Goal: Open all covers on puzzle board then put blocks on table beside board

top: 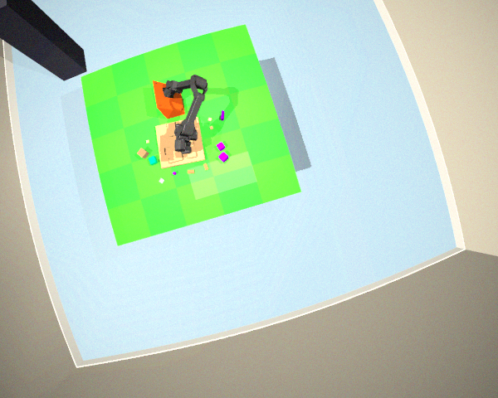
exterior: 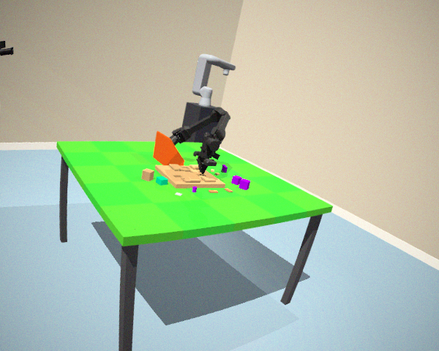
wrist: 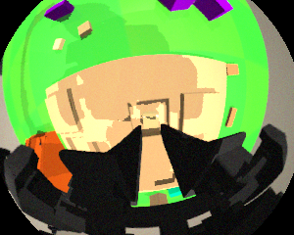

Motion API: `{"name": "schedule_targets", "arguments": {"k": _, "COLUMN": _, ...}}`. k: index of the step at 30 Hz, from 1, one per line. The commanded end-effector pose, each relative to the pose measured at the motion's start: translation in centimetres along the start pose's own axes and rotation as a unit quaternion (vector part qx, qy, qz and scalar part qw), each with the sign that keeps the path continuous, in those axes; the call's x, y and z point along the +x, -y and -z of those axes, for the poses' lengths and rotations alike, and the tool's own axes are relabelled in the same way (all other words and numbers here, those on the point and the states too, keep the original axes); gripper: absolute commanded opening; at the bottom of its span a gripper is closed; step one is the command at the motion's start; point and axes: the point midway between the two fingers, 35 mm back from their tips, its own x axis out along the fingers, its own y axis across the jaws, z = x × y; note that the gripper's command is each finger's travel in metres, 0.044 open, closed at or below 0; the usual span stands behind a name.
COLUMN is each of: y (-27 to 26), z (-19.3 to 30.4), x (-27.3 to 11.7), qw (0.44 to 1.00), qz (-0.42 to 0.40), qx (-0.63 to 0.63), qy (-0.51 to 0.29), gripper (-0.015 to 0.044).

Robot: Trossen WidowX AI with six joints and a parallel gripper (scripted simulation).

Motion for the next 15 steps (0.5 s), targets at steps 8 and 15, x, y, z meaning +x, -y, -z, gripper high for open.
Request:
{"name": "schedule_targets", "arguments": {"k": 8, "y": 0.1, "z": -0.1, "x": -4.5, "qw": 1.0, "qz": 0.004, "qx": -0.006, "qy": -0.002, "gripper": 0.0144}}
{"name": "schedule_targets", "arguments": {"k": 15, "y": 0.1, "z": 0.0, "x": -3.3, "qw": 1.0, "qz": 0.004, "qx": -0.006, "qy": -0.002, "gripper": 0.0144}}
